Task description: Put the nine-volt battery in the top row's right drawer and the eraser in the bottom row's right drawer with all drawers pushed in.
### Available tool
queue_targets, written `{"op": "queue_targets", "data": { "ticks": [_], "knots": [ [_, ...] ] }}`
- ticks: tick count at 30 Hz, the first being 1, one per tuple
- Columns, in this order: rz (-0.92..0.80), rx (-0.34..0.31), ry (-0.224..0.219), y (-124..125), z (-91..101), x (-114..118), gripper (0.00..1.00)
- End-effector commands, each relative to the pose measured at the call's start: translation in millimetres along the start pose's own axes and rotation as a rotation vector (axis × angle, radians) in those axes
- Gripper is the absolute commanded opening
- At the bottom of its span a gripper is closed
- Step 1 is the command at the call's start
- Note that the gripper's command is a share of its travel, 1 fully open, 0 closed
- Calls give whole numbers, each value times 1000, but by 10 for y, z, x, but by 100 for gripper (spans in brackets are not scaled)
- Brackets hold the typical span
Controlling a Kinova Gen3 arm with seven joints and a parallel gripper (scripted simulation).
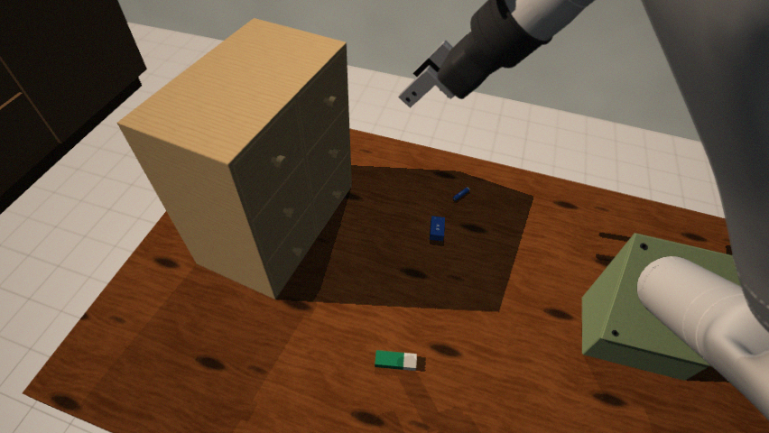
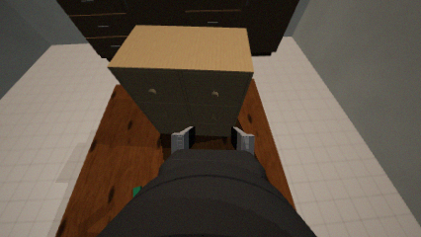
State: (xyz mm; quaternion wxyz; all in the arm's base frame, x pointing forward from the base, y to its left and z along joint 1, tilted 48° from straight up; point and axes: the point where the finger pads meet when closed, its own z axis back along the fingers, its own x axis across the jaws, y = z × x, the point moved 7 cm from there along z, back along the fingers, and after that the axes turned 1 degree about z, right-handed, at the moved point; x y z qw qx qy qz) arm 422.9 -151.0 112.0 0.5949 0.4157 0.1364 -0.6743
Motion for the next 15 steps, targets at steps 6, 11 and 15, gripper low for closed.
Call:
{"op": "queue_targets", "data": {
  "ticks": [6, 11, 15],
  "knots": [
    [-31, 150, 5, -194, -141, -21, 100],
    [-32, 269, 1, -272, -278, -27, 100],
    [-33, 354, -6, -327, -375, -26, 100]
  ]
}}
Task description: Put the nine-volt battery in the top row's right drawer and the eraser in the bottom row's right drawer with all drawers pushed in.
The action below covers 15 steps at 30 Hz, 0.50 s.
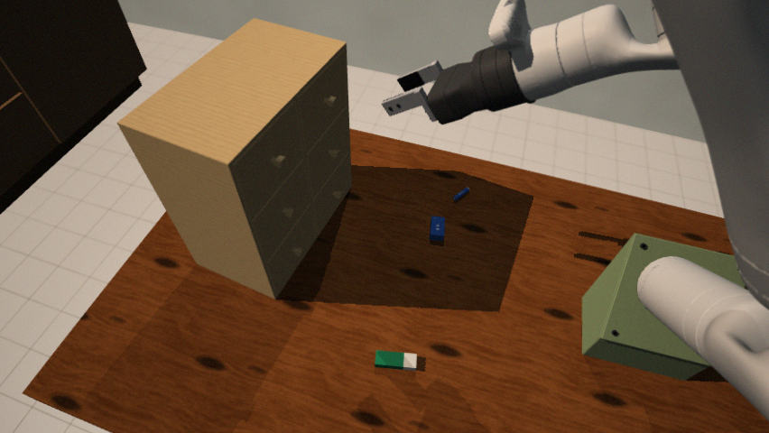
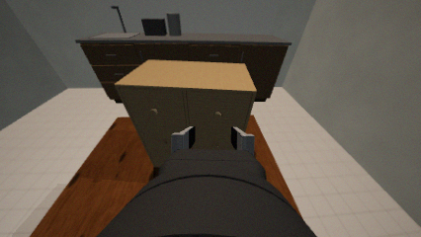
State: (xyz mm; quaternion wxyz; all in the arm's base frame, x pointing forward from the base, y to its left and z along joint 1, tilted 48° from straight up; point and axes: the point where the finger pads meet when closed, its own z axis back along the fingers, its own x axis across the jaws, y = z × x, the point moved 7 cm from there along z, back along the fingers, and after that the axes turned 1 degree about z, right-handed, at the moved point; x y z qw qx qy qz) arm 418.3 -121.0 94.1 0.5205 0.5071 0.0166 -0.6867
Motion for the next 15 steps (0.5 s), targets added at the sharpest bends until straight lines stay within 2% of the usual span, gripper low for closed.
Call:
{"op": "queue_targets", "data": {
  "ticks": [1, 3, 5, 15],
  "knots": [
    [-42, 36, -5, -192, -42, 52, 100],
    [-43, 75, -1, -229, -91, 42, 100],
    [-43, 75, -1, -229, -91, 42, 100],
    [-42, 227, -5, -378, -255, 33, 100]
  ]
}}
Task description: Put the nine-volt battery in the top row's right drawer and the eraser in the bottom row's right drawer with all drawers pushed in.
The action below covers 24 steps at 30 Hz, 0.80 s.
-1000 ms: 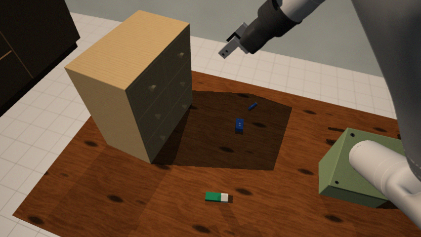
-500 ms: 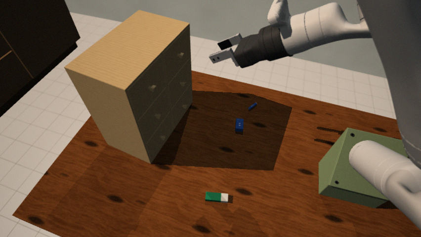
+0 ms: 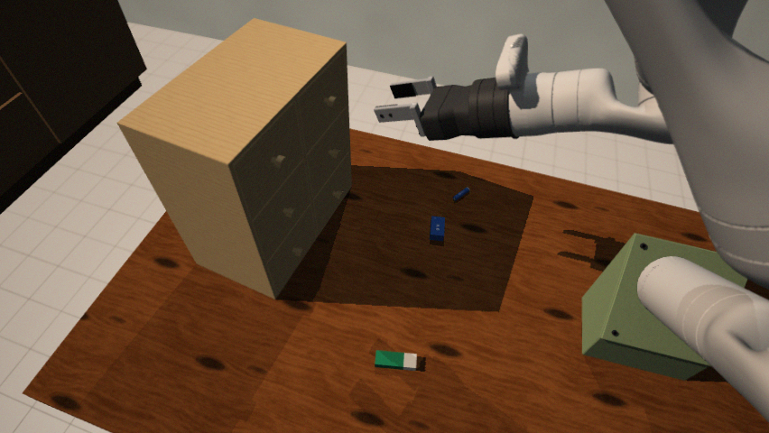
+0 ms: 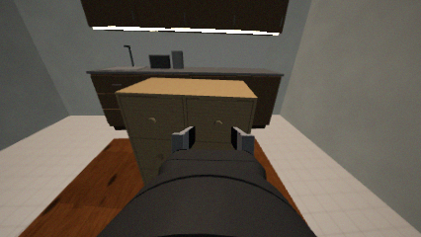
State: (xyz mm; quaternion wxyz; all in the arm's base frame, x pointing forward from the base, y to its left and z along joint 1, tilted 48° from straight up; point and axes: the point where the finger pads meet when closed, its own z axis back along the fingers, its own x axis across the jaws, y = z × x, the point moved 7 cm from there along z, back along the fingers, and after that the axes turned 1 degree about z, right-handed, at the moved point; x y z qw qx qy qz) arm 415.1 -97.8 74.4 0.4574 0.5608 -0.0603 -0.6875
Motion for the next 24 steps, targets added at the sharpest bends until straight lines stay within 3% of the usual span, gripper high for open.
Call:
{"op": "queue_targets", "data": {
  "ticks": [1, 5, 19, 20, 24],
  "knots": [
    [-34, 12, -4, -170, -28, 55, 100],
    [-33, 46, -9, -210, -53, 58, 100],
    [-32, 74, -16, -245, -68, 64, 100],
    [-32, 74, -16, -245, -68, 64, 67],
    [-32, 74, -16, -245, -68, 64, 67]
  ]
}}
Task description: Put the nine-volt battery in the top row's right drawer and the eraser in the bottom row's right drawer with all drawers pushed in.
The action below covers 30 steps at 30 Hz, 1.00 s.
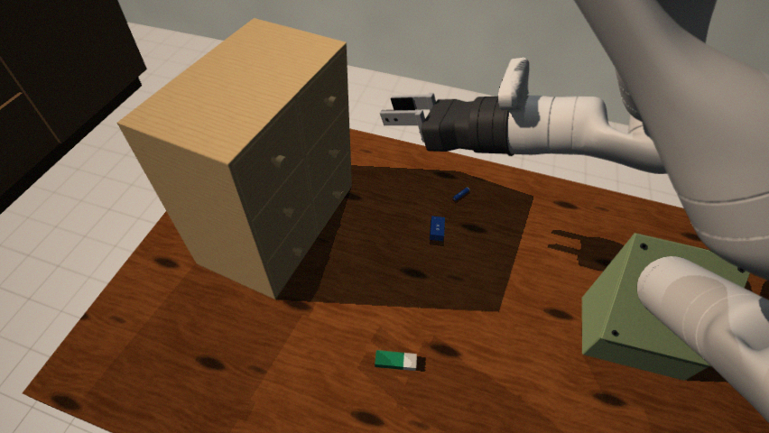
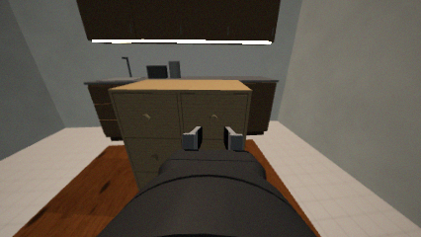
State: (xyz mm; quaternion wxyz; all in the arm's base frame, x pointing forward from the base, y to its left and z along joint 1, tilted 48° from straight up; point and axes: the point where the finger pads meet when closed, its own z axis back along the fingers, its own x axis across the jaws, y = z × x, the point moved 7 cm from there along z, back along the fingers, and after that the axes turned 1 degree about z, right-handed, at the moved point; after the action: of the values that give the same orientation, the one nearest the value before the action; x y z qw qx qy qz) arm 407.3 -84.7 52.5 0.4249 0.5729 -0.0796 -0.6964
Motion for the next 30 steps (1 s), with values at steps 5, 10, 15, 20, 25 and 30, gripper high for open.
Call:
{"op": "queue_targets", "data": {
  "ticks": [5, 10, 15, 20, 25, 30],
  "knots": [
    [0, 2, -1, 5, 2, 3, 67],
    [0, 2, -1, 5, 2, 3, 67],
    [0, 2, -1, 5, 2, 3, 67],
    [0, 1, -1, 5, -1, 3, 67],
    [1, 1, 0, 8, -45, 3, 67],
    [1, 1, 0, 12, -152, 4, 67]
  ]
}}
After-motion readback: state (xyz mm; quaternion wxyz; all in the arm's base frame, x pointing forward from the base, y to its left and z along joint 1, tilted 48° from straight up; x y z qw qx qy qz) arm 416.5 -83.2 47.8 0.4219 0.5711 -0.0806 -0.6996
